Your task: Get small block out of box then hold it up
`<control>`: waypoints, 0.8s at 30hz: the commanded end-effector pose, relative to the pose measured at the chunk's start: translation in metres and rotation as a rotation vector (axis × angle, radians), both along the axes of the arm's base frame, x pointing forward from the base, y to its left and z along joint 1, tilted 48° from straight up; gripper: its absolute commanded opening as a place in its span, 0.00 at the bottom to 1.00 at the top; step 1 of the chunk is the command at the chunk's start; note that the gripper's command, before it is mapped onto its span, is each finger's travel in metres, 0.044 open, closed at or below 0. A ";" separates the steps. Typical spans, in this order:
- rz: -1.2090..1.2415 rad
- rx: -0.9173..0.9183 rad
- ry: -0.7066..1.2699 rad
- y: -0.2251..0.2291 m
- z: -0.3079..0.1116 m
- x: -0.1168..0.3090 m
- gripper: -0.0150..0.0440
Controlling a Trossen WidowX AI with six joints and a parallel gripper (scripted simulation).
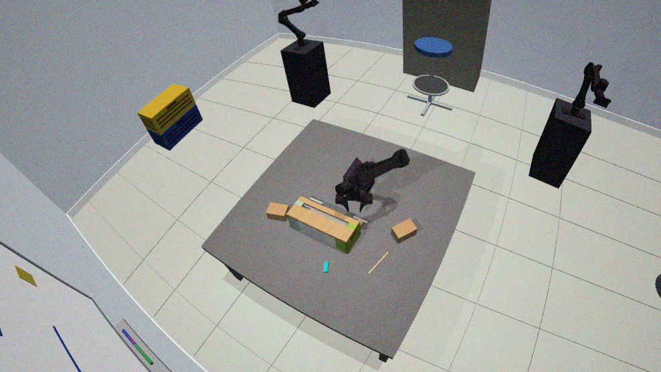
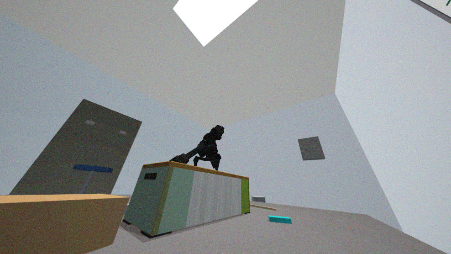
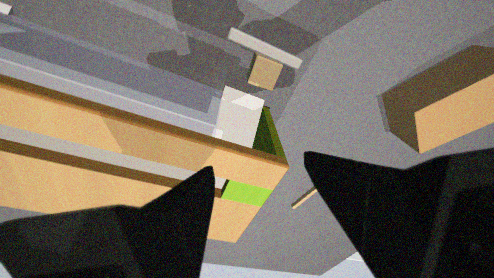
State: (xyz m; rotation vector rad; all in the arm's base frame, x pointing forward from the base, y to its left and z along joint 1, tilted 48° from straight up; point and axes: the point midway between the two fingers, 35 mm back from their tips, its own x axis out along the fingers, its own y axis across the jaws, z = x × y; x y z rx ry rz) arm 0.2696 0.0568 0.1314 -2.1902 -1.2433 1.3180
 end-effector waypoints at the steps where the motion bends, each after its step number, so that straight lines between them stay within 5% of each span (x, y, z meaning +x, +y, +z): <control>1: -0.395 0.120 0.308 0.007 0.007 -0.019 0.74; 18: -0.385 0.114 0.294 0.007 0.007 -0.019 0.74; 24: -0.054 -0.054 -0.142 0.015 0.000 -0.019 0.74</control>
